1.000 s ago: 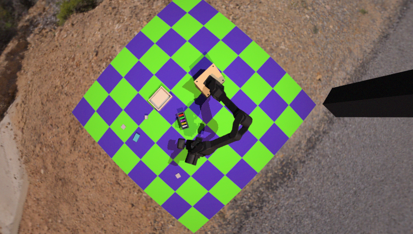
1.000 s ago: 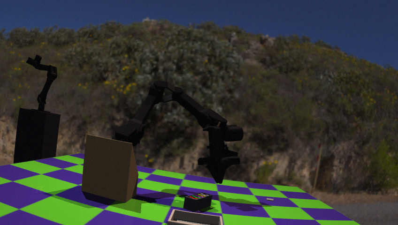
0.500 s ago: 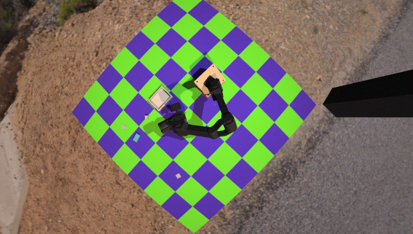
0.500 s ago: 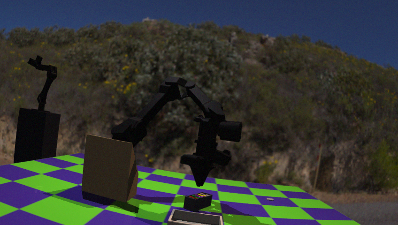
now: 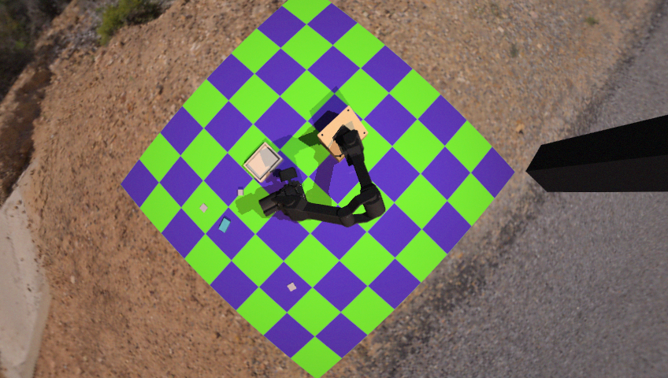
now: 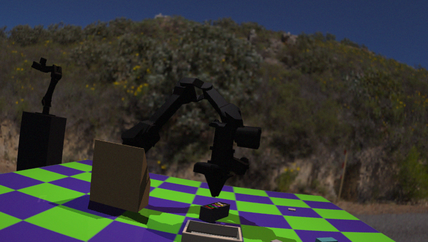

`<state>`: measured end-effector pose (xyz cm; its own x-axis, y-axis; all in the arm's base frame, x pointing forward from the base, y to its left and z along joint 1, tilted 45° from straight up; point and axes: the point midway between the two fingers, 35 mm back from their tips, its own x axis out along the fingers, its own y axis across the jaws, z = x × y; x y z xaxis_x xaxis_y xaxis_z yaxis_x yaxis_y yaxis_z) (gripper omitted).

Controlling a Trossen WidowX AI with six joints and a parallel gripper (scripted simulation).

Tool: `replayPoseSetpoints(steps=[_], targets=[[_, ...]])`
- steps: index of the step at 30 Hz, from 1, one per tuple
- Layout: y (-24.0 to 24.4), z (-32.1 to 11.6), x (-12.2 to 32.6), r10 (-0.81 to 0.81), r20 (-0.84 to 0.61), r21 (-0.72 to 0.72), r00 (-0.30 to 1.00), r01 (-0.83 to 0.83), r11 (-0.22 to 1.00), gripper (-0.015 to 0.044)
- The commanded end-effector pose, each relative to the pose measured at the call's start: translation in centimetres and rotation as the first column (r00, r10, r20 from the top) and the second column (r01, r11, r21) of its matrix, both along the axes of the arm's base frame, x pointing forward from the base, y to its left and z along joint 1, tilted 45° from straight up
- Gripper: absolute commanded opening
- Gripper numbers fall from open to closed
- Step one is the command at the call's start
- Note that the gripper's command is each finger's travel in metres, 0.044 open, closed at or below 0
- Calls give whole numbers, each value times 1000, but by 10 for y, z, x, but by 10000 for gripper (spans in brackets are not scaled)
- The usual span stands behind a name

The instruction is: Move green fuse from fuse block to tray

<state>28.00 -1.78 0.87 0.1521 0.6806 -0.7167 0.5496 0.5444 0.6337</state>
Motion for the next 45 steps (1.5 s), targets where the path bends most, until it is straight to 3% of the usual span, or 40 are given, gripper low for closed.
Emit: replayPoseSetpoints(steps=[1,45], targets=[[4,-3,0,-4,-3,7,1000,4,1000,67],[23,-24,4,-3,-3,8,1000,3,1000,67]])
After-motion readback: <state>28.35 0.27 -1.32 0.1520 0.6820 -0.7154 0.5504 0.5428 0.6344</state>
